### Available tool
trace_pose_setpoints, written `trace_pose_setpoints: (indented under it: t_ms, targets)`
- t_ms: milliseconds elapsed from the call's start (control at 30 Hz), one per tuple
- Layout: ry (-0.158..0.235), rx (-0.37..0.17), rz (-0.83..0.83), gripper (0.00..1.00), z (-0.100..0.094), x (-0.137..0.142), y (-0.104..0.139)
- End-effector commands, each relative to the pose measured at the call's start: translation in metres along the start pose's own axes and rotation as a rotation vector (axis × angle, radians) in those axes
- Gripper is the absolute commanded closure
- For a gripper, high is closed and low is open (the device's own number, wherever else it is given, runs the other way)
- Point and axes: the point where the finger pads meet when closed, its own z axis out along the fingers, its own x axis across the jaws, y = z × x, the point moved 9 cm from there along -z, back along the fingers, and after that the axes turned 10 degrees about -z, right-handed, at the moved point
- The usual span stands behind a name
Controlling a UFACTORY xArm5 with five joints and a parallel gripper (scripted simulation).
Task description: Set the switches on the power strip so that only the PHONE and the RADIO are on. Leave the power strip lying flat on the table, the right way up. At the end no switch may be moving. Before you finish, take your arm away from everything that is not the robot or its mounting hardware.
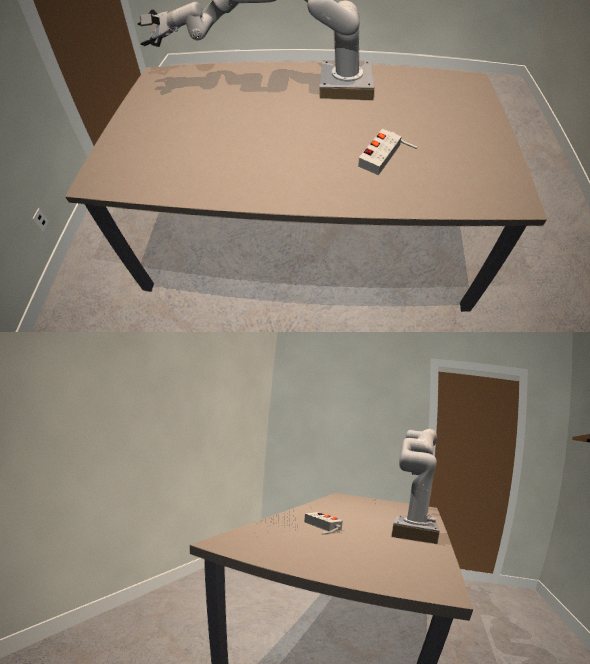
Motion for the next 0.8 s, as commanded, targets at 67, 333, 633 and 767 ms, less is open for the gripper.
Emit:
trace_pose_setpoints:
  t_ms: [67, 333, 633, 767]
  targets:
    - [0.005, 0.002, 0.000, 0.00, -0.001, 0.003, -0.001]
    - [0.005, 0.002, 0.000, 0.00, -0.001, 0.003, -0.001]
    - [0.002, 0.003, -0.002, 0.00, 0.000, 0.002, -0.002]
    - [-0.022, 0.009, -0.026, 0.00, 0.003, -0.006, -0.013]
